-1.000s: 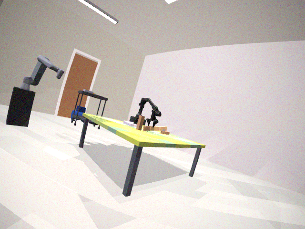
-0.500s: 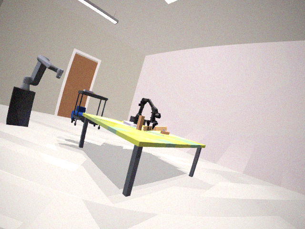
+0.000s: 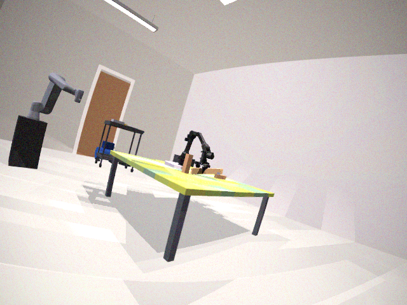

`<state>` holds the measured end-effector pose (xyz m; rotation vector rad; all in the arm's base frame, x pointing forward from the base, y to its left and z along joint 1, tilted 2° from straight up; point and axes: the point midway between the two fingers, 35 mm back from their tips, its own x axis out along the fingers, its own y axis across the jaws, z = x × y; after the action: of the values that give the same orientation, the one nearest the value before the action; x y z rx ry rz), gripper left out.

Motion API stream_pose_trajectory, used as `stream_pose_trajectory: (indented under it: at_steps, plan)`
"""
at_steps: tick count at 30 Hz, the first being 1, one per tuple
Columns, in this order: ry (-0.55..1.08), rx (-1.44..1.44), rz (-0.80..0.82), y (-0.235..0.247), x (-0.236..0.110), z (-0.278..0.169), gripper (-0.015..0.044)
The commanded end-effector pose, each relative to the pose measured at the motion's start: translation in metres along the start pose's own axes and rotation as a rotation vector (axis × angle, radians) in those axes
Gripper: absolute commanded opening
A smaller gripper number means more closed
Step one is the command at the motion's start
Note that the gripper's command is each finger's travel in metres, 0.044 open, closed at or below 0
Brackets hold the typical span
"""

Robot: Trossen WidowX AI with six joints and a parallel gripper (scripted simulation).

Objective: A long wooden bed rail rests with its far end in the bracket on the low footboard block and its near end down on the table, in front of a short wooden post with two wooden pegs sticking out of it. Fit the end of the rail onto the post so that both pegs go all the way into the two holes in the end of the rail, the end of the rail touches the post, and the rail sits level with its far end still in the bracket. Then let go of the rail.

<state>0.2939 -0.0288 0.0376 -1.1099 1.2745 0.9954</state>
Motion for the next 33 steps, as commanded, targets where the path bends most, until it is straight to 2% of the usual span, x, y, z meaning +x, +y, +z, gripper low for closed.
stream_pose_trajectory:
  at_steps: [1,9,16,33]
  plan:
    - [-0.003,-0.004,0.010,0.0022,0.0033,0.0003,0.0256]
    - [-0.003,-0.004,0.010,0.0022,0.0033,0.0003,0.0046]
    - [-0.003,-0.004,0.010,0.0022,0.0033,0.0003,0.0000]
    - [-0.003,-0.004,0.010,0.0020,-0.0004,-0.0003,0.0000]
